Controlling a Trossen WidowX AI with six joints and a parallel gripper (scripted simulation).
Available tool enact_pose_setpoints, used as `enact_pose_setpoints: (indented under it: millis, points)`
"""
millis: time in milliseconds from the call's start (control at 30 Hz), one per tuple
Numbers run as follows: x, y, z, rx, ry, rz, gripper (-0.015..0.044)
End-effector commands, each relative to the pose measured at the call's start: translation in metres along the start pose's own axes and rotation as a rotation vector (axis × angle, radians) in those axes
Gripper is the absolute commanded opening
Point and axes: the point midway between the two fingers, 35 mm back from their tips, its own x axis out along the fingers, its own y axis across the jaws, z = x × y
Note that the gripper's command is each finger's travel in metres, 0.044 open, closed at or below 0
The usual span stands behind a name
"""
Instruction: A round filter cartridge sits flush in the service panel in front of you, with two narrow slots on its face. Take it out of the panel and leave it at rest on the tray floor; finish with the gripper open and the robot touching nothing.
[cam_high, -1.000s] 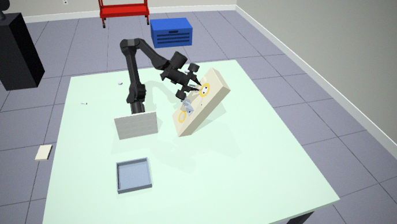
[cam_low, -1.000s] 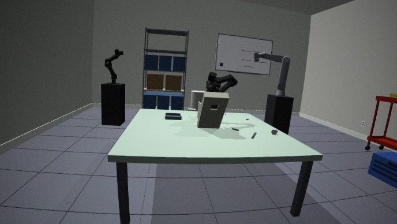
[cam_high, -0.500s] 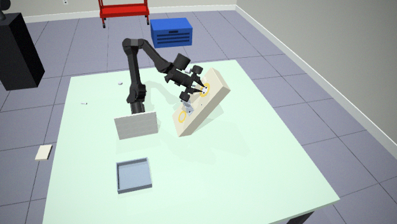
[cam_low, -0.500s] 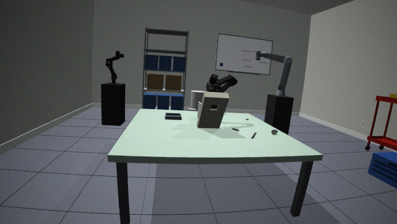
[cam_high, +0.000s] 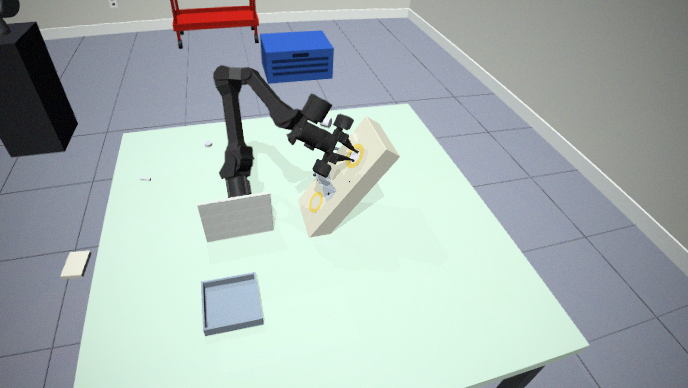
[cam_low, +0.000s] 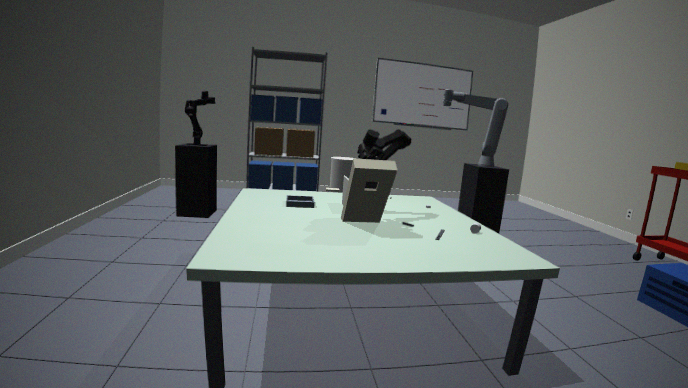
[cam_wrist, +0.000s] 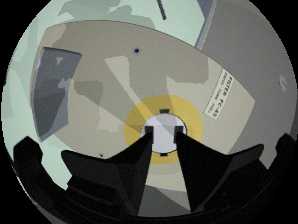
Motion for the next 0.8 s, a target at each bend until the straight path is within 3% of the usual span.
enact_pose_setpoints:
  millis: [0, 767]
  points:
    - [0.0008, 0.0001, -0.0002, 0.004, 0.002, 0.0, 0.0113]
    - [0.004, -0.0005, -0.0007, 0.004, 0.002, 0.0, 0.0113]
